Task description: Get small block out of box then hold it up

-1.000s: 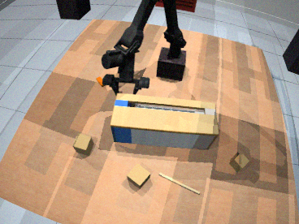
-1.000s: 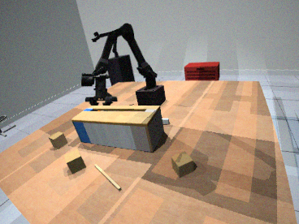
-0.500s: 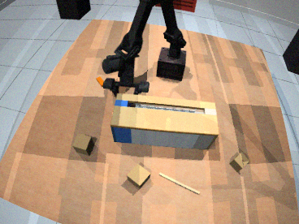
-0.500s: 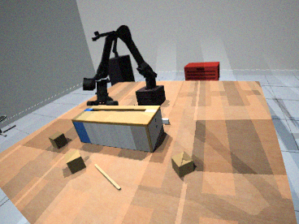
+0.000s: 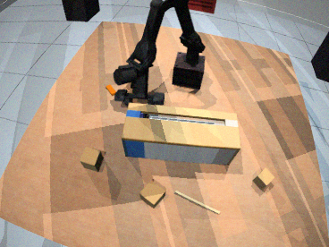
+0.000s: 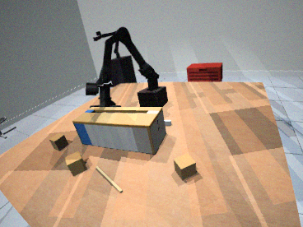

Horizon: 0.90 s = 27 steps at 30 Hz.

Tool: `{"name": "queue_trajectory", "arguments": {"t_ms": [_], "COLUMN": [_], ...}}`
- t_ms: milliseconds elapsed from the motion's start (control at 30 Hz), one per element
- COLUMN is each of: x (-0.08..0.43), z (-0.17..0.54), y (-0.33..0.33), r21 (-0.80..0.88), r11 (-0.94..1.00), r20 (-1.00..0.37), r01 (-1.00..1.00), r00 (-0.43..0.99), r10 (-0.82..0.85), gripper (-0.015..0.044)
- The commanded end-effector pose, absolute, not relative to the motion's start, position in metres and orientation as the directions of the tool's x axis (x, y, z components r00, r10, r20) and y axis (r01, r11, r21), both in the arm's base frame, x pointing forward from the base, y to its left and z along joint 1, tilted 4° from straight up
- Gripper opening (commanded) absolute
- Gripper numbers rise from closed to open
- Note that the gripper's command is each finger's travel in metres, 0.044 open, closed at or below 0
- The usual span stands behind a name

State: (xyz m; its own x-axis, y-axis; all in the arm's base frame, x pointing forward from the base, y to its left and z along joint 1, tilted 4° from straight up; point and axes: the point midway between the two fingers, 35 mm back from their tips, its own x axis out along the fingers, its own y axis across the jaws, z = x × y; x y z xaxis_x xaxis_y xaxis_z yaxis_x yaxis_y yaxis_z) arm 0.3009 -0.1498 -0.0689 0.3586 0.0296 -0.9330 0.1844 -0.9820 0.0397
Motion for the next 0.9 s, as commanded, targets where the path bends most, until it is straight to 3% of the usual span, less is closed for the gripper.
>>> {"name": "queue_trajectory", "arguments": {"t_ms": [0, 100, 200, 267, 867], "x": [0.299, 0.299, 0.299, 0.3, 0.303], "z": [-0.072, -0.072, -0.072, -0.071, -0.006], "y": [-0.148, -0.148, -0.148, -0.147, -0.146], "r21": [0.034, 0.034, 0.034, 0.04, 0.036], "r11": [-0.981, -0.981, -0.981, -0.977, -0.984], "r20": [-0.934, -0.934, -0.934, -0.932, -0.933], "r01": [0.191, 0.191, 0.191, 0.211, 0.174], "r00": [0.356, 0.356, 0.356, 0.359, 0.359], "r10": [0.037, 0.037, 0.037, 0.04, 0.029], "gripper": [0.0154, 0.0075, 0.0055, 0.0003, 0.0]}}
